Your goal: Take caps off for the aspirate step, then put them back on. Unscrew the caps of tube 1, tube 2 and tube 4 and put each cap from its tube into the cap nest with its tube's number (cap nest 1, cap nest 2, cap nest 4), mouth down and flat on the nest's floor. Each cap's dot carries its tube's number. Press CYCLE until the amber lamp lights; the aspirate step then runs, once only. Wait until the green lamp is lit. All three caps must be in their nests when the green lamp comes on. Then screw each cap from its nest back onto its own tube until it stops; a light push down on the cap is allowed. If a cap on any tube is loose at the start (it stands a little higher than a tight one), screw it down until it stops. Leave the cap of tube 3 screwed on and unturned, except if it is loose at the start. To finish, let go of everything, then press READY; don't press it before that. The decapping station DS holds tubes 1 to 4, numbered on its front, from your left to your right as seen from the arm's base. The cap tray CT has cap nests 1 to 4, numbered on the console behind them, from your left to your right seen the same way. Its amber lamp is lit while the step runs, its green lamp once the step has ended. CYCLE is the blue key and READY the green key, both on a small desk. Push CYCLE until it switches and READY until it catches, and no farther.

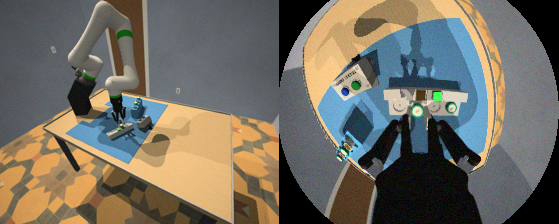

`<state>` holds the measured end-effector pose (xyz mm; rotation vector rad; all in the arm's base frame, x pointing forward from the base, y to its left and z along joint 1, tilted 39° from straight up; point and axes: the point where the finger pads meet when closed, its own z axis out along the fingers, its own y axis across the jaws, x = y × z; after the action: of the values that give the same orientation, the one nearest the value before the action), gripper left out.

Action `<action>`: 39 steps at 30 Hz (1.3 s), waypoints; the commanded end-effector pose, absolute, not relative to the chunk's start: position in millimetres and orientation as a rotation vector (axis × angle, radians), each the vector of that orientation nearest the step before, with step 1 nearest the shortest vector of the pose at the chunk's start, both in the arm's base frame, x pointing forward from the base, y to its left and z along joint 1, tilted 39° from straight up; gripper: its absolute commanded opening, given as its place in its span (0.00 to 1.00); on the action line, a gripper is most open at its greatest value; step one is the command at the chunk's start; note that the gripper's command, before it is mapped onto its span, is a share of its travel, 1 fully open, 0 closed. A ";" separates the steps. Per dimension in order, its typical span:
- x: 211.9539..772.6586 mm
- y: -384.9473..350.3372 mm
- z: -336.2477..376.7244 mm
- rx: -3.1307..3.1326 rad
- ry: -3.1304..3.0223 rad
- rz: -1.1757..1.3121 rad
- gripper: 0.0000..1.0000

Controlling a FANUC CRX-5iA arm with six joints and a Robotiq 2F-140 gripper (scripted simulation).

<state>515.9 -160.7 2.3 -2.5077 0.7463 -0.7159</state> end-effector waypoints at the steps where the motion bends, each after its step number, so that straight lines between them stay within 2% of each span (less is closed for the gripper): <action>1: 508.8 -163.8 12.4 -2.507 0.747 -0.716 0.00; 26: 451.0 -188.3 89.6 -2.507 0.747 -0.716 0.00; 29: 450.6 -164.3 96.8 -2.357 1.037 -0.627 0.00; 33: 450.6 -164.3 96.8 -2.357 1.037 -0.627 0.00; 39: 449.8 -124.5 108.9 -2.254 1.199 -0.571 0.00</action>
<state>448.7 -150.7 100.6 -2.2615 1.1126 -0.5960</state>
